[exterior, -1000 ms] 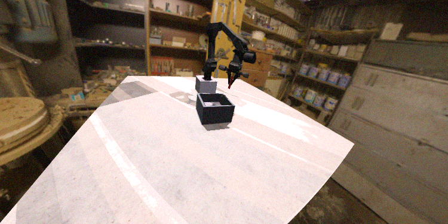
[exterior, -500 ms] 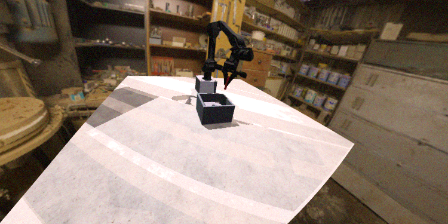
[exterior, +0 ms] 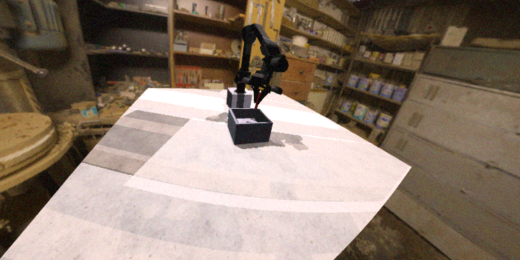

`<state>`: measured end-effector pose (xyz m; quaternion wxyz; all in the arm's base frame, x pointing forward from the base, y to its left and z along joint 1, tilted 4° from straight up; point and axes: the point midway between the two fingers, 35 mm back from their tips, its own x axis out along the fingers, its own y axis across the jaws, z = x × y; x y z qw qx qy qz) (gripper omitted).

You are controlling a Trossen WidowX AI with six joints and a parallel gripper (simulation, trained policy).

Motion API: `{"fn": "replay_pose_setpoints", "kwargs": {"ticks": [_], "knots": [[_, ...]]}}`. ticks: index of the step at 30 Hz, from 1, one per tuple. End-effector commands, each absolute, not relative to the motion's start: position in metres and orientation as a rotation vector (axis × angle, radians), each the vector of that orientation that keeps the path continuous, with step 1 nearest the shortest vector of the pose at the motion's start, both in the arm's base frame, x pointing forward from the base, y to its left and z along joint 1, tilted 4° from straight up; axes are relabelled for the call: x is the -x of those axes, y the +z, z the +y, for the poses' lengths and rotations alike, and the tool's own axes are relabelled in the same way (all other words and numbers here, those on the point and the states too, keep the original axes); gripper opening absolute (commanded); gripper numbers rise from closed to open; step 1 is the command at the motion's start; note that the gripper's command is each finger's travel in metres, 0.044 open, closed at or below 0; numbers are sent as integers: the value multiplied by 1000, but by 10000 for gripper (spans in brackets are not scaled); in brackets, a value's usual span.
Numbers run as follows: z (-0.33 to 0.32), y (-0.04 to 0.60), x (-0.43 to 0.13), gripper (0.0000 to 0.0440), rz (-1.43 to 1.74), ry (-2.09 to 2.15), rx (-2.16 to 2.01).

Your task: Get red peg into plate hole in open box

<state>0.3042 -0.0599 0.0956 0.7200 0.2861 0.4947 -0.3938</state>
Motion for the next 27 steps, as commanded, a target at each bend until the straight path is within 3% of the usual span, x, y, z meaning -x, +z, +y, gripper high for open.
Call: {"fn": "replay_pose_setpoints", "kwargs": {"ticks": [1,17,19,24,27], "knots": [[-73,93,-314,1,1079,-877,-658],[-104,59,-332,2,1107,-908,-721],[-106,52,-333,21,1120,-908,-718],[-110,39,-333,133,1154,-904,-697],[-113,33,-334,160,1183,-902,-673]]}}
